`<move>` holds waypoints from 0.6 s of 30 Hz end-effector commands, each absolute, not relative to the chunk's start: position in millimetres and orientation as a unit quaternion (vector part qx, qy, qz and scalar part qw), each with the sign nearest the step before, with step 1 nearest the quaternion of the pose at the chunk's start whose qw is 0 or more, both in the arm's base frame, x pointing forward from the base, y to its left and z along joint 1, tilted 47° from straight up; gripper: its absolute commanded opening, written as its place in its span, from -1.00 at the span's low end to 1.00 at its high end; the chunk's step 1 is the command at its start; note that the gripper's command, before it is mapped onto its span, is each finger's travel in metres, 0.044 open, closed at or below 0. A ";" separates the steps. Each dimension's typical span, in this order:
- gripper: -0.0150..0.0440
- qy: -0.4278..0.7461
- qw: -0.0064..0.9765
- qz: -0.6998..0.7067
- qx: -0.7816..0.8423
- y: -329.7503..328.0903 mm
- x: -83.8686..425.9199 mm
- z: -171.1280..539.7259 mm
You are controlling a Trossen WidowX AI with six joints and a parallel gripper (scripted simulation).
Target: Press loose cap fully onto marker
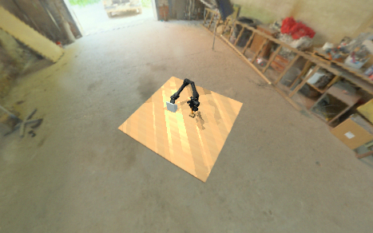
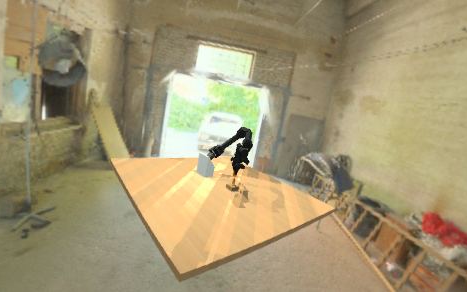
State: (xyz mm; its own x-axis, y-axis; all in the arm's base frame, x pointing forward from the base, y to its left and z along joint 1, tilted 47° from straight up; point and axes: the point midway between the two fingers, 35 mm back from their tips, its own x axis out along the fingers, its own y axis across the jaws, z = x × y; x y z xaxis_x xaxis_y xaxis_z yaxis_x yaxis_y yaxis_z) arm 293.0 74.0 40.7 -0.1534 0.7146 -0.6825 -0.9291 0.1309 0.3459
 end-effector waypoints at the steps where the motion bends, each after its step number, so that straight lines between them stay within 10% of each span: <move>1: -0.49 0.400 0.638 0.645 -0.132 76.1 292.7 39.7; 18: -0.49 0.400 0.638 0.644 -0.132 94.9 290.2 21.6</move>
State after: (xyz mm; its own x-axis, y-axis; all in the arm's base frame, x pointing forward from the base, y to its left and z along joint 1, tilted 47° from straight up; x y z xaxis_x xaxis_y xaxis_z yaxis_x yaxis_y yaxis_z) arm 291.3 91.2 25.0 -0.1501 0.7140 -0.6839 -0.9302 0.1324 0.3423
